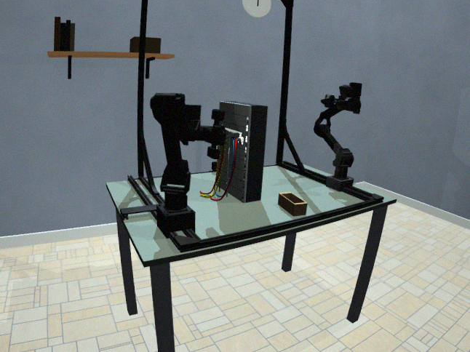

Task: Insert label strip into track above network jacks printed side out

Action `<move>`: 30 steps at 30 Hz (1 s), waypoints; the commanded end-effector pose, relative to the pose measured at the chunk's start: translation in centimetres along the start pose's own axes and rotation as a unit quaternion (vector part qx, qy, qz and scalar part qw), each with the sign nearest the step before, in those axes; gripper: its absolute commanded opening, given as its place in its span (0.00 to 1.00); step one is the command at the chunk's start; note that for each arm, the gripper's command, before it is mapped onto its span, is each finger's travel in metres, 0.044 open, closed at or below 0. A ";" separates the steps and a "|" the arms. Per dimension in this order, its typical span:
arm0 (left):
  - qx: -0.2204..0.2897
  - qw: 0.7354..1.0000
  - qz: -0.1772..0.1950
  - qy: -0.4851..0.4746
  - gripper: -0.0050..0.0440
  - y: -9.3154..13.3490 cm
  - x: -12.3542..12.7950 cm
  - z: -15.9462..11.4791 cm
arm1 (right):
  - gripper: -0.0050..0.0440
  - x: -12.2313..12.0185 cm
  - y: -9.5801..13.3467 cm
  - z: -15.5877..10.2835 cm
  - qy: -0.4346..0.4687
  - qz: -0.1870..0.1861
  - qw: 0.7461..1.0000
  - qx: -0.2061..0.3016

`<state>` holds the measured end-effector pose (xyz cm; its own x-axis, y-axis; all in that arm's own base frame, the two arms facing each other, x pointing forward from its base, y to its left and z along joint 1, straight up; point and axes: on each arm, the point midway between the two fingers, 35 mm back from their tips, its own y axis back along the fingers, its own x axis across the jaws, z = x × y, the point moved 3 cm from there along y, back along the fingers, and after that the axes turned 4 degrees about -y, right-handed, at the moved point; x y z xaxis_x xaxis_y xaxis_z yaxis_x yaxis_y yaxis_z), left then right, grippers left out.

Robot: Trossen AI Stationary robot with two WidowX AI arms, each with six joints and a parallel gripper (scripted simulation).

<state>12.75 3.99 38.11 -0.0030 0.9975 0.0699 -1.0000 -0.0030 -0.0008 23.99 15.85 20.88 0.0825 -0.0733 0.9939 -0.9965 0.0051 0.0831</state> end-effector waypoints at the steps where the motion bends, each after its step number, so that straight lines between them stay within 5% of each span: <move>1: 0.000 1.000 -0.002 -0.003 1.00 0.0 0.0 0.2 | 0.25 0.6 0.0 -0.1 -0.008 0.006 1.000 0.001; 10: 0.000 1.000 -0.002 -0.003 1.00 0.0 0.0 0.2 | 0.69 0.6 0.0 -0.1 -0.008 0.006 1.000 0.001; 12: 0.000 1.000 -0.002 -0.003 1.00 0.0 0.0 0.2 | 0.69 0.6 0.0 -0.1 -0.008 0.006 1.000 0.001; 16: 0.000 1.000 -0.002 -0.003 1.00 0.0 0.0 0.2 | 0.87 0.6 0.0 -0.1 -0.008 0.006 1.000 0.001; 30: 0.000 1.000 -0.002 -0.003 1.00 0.0 0.0 0.2 | 0.87 0.6 0.0 -0.1 -0.008 0.006 1.000 0.001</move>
<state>12.75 3.99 38.11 -0.0030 0.9976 0.0699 -1.0000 -0.0030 -0.0008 23.99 15.85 20.88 0.0825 -0.0733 0.9939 -0.9965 0.0051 0.0831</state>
